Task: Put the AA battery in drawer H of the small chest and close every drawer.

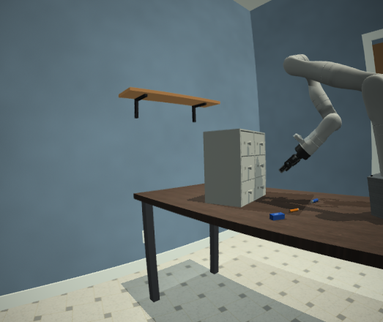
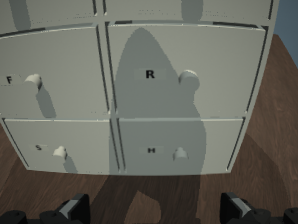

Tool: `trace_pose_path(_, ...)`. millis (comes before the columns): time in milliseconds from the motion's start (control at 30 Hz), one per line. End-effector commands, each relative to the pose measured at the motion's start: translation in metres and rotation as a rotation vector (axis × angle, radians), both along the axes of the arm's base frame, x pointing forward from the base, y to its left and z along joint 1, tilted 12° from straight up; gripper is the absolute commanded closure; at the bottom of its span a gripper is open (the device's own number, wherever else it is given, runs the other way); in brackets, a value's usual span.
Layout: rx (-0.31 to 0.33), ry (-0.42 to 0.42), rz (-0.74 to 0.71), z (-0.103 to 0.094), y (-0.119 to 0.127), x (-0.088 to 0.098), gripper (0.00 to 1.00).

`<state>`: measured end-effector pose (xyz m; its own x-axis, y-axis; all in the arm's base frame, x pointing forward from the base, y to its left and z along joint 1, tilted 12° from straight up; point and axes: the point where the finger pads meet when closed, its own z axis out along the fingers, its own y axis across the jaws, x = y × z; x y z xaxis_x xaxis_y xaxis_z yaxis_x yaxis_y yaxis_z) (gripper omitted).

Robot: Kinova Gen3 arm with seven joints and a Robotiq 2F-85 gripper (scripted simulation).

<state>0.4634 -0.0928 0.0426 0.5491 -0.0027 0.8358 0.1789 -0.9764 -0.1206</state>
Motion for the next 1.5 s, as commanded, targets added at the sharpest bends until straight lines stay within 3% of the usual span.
trace_pose_path(0, 0.004, -0.001, -0.002, -0.0026, 0.0001, -0.0005, 0.00)
trace_pose_path(1467, 0.009, -0.031, -0.006, -0.0117, 0.0018, 0.0034, 0.00)
